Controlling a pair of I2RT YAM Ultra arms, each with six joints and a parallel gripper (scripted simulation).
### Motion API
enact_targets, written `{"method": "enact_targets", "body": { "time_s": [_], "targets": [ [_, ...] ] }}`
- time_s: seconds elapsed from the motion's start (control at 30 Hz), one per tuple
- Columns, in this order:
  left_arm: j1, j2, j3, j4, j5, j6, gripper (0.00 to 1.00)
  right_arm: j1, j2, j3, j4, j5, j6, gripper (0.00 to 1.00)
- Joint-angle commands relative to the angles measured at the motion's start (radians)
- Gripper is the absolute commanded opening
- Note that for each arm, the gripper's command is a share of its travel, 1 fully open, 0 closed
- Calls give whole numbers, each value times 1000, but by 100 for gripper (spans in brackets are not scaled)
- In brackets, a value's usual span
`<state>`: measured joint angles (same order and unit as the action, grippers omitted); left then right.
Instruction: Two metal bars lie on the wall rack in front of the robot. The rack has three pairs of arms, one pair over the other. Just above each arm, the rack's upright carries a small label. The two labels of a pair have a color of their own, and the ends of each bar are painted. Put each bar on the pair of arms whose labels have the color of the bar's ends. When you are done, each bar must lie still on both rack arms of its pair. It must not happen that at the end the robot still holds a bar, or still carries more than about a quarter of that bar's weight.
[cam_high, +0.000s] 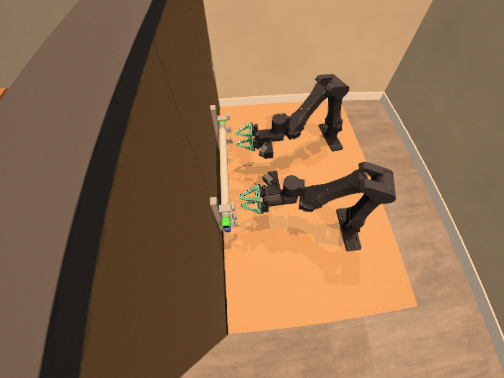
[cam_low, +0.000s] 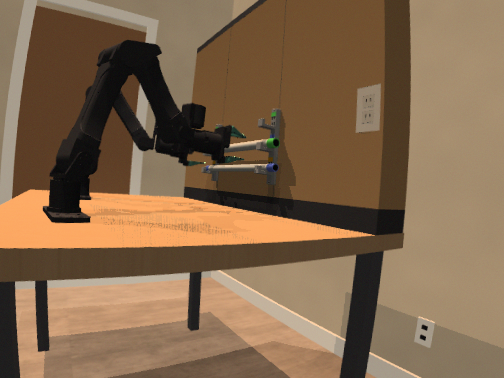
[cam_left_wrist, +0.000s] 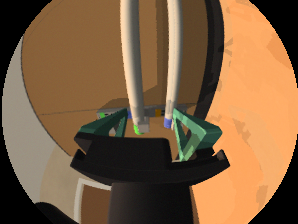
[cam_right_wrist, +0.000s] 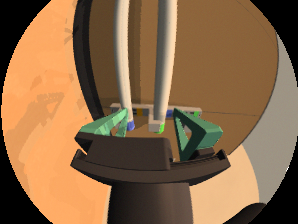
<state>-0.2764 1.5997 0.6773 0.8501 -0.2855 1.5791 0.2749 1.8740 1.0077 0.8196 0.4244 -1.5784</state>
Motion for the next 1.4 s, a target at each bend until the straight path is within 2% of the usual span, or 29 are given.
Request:
{"method": "enact_targets", "body": {
  "time_s": [0.0,1.37],
  "targets": [
    [16,17,55,34,11,-8,75,-12,14,58,3,-13,7,74],
    [54,186,252,6,49,-8,75,-58,164,278,-67,-59,7,74]
  ]
}}
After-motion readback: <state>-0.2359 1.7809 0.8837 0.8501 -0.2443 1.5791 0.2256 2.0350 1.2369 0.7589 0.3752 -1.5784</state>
